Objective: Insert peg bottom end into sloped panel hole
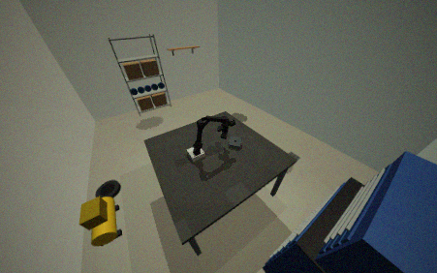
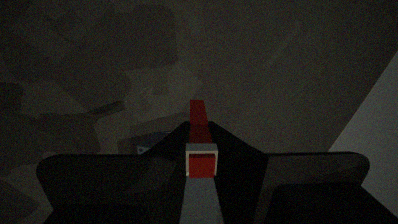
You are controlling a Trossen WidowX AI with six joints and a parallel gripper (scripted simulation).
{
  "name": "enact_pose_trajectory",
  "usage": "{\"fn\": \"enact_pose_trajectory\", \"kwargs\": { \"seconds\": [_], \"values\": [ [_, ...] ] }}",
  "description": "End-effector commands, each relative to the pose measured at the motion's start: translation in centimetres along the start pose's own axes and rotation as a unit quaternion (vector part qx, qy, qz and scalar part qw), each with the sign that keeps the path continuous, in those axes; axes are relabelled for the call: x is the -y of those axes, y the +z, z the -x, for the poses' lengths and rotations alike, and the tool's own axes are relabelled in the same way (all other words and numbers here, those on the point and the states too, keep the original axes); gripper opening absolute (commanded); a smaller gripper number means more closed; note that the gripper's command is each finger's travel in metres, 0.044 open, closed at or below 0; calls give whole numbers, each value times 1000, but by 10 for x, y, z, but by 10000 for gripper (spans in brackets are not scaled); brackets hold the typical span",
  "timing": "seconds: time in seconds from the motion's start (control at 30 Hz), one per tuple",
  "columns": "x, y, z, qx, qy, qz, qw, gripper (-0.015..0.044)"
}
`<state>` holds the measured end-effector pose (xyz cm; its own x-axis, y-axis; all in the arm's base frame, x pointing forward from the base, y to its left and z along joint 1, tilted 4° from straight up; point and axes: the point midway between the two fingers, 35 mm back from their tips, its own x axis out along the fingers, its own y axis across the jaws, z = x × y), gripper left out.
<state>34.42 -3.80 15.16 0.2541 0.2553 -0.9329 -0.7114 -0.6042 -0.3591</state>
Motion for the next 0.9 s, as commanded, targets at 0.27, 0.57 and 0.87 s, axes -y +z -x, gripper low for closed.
{"fn": "enact_pose_trajectory", "kwargs": {
  "seconds": [0.27,0.57,0.87],
  "values": [
    [-5,-18,7,-5,-21,-2,1000,0],
    [-10,-30,14,-11,-35,-5,999,0],
    [-16,-42,20,-18,-49,-7,999,0]
  ]
}}
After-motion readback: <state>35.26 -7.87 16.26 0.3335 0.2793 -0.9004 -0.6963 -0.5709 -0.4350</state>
